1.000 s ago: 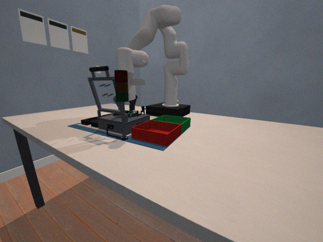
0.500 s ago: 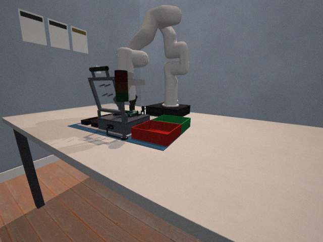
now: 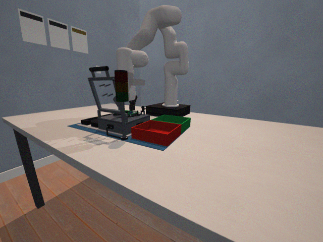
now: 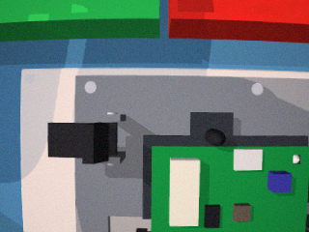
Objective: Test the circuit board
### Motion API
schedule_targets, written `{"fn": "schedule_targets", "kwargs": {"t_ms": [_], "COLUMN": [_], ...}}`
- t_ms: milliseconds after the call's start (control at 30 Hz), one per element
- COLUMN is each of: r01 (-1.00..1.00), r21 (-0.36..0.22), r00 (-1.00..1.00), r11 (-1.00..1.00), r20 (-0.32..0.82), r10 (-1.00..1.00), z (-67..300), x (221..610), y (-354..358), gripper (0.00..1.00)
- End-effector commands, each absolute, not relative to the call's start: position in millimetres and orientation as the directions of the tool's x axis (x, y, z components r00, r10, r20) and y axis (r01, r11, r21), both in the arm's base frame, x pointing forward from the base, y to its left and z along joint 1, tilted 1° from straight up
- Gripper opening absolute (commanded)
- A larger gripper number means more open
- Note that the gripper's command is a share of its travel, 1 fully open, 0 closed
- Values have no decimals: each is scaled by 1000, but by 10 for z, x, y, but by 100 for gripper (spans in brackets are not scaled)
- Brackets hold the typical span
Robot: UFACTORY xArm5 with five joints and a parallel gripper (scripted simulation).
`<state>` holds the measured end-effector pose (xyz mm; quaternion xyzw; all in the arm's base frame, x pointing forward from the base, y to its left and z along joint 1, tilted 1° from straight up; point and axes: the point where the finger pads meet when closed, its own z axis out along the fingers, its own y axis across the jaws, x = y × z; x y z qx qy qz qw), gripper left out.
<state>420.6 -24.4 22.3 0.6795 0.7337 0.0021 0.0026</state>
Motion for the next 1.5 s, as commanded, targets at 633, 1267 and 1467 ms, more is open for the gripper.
{"fn": "schedule_targets", "kwargs": {"t_ms": [633, 1267, 1467], "r01": [997, 997, 997], "r21": [11, 11, 11], "r00": [-77, -77, -77], "r11": [77, 77, 77], "r20": [-1, -1, -1], "r10": [997, 997, 997], "z": [230, 198, 196], "x": [4224, 4225, 4225], "y": [-244, -244, -244], "gripper": [79, 79, 100]}}
